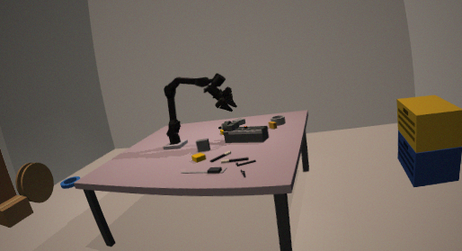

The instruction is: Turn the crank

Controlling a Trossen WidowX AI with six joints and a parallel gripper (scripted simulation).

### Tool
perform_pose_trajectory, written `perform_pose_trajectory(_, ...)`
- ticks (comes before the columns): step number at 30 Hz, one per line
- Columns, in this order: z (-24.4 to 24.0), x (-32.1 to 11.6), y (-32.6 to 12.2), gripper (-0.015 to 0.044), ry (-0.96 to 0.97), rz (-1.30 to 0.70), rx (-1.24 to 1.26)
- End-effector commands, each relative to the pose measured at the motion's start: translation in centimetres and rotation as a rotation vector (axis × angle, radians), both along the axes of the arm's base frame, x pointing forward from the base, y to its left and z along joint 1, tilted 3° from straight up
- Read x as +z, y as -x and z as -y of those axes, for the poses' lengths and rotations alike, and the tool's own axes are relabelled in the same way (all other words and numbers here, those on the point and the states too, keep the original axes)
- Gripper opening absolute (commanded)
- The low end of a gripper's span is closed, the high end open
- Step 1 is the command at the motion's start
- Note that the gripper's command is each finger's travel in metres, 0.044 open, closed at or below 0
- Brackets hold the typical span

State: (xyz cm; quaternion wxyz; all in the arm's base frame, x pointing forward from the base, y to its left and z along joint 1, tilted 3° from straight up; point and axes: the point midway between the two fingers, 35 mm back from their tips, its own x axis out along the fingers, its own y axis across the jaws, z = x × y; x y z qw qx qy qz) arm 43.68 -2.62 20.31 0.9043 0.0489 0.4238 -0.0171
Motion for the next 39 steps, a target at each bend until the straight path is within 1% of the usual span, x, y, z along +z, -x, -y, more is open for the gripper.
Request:
perform_pose_trajectory(1, 1.1, -0.5, -1.2, 0.0440, -0.010, -0.006, 0.035)
perform_pose_trajectory(10, 0.9, -5.6, -1.2, 0.0440, -0.010, -0.006, 0.035)
perform_pose_trajectory(12, 0.9, -6.0, -1.1, 0.0440, -0.010, -0.006, 0.035)
perform_pose_trajectory(32, 0.9, -5.9, -1.2, 0.0440, -0.010, -0.006, 0.035)
perform_pose_trajectory(39, 1.1, -2.0, -1.3, 0.0440, -0.009, -0.003, 0.031)
